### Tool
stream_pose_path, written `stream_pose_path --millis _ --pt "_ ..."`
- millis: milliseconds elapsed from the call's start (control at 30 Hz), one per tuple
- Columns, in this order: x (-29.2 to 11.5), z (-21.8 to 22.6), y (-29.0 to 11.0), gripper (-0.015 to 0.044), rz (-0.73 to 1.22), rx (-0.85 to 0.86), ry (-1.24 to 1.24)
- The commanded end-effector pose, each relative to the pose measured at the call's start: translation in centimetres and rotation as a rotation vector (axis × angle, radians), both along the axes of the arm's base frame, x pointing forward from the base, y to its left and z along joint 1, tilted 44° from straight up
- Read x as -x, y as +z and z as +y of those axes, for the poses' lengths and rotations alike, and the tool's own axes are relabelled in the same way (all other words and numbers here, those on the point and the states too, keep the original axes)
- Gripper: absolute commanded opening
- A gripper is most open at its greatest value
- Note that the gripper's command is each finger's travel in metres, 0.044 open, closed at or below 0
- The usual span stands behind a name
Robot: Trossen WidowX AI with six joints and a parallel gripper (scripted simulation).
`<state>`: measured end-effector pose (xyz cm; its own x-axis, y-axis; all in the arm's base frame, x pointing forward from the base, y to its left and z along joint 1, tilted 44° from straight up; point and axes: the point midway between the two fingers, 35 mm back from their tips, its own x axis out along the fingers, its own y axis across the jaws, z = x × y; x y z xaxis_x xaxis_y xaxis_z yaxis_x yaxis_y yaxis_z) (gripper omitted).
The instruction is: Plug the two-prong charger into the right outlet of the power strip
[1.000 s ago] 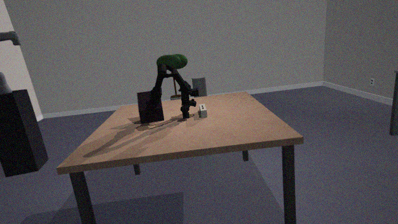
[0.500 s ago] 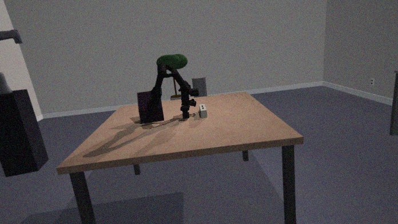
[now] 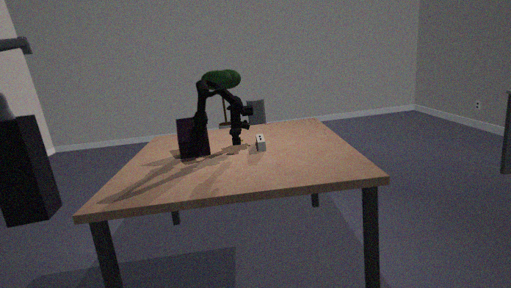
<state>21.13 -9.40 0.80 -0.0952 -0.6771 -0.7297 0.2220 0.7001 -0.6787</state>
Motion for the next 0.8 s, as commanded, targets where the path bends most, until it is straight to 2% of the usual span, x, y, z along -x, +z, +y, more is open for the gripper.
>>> stream_pose_path --millis 0,767 --pt "0.0 0.6 0.5 0.0000 -0.009 -0.004 -0.004" --pt "-1.8 -1.0 -2.5 0.0000 0.028 -0.007 0.041"
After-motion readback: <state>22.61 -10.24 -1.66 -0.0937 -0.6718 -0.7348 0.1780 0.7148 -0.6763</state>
